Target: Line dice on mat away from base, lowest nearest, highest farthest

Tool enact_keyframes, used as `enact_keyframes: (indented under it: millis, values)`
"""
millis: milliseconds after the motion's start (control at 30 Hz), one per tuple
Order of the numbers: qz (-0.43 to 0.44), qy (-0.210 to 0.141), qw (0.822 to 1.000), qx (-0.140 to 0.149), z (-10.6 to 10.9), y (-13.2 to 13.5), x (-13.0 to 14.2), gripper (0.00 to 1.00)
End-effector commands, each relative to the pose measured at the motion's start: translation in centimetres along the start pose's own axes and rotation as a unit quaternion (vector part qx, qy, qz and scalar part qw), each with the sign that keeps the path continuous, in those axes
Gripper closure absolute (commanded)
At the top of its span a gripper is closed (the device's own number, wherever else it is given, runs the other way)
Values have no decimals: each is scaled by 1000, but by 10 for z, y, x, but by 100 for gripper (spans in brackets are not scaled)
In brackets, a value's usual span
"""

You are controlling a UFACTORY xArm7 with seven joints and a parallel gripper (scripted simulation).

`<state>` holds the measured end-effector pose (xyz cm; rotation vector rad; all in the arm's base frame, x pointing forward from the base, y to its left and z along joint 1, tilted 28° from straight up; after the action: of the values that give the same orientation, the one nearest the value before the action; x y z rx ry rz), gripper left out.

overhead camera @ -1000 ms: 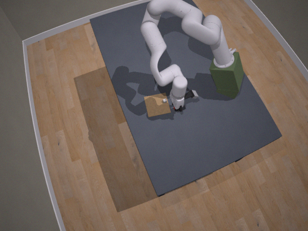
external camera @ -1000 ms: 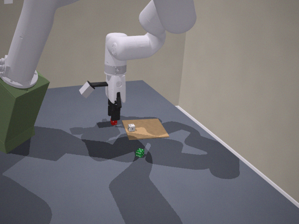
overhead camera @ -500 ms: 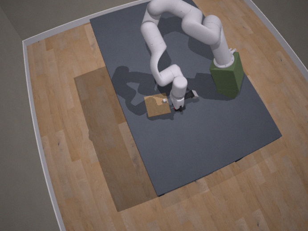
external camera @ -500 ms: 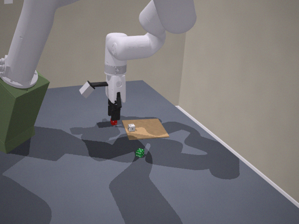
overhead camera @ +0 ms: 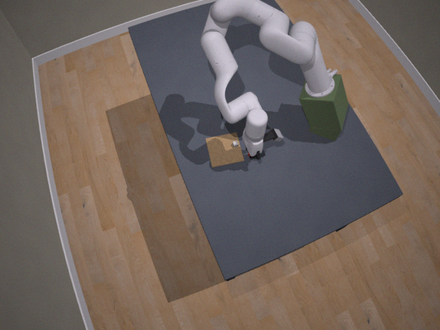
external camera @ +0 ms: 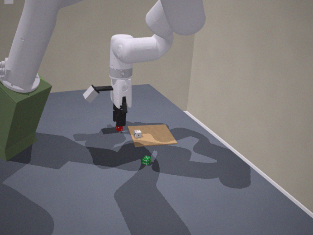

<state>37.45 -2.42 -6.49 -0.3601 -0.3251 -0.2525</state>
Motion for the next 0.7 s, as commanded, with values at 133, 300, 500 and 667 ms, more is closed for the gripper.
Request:
enact_keyframes:
  millis: [133,300,500,667]
  values:
    - [1,-1,1000,1,1,1,0,64]
    - [1,-1,1000,1,1,1,0,64]
    - [1,-1,1000,1,0,1,1,64]
    - [1,-1,1000,1,-4,1,1,64]
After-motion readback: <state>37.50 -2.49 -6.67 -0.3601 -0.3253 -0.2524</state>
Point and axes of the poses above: the point where the finger pads meet when closed, its own z axis back along the fingers, its own y axis across the jaws, x = y × z, the point moved 3 cm from there along z, back along the fingers, and after that the axes turned 4 degrees about -z, right-handed, at the moved point
